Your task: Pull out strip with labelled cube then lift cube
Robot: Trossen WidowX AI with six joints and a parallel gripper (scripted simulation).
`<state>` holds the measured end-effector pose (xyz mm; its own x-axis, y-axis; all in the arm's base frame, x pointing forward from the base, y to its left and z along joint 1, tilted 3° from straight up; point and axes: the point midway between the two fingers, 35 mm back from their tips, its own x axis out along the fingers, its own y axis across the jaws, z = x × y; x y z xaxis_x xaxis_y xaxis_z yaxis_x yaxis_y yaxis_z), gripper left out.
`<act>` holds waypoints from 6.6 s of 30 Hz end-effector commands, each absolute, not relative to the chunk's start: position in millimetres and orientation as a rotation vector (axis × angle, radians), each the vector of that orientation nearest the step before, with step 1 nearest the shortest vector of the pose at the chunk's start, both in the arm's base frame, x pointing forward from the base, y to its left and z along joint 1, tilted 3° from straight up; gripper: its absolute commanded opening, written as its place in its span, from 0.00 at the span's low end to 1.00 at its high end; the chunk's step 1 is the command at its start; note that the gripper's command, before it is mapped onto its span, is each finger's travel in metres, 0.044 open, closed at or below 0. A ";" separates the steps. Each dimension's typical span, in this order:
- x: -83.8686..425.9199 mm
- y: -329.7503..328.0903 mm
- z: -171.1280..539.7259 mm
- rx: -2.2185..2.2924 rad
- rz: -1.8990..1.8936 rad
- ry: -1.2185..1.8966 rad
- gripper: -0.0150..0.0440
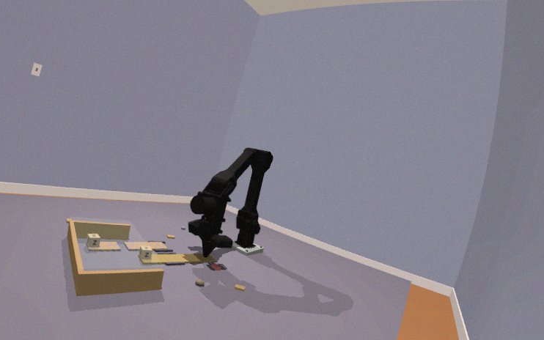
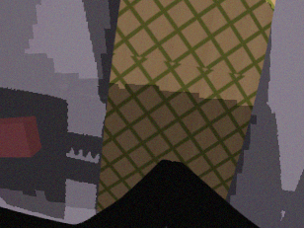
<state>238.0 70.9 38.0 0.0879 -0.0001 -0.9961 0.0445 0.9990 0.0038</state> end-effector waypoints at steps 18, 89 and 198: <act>200.0 70.2 30.4 0.032 -0.041 1.506 0.25; 366.8 58.8 105.6 0.092 -0.099 1.490 1.00; 294.6 42.5 122.9 0.091 -0.100 1.495 0.25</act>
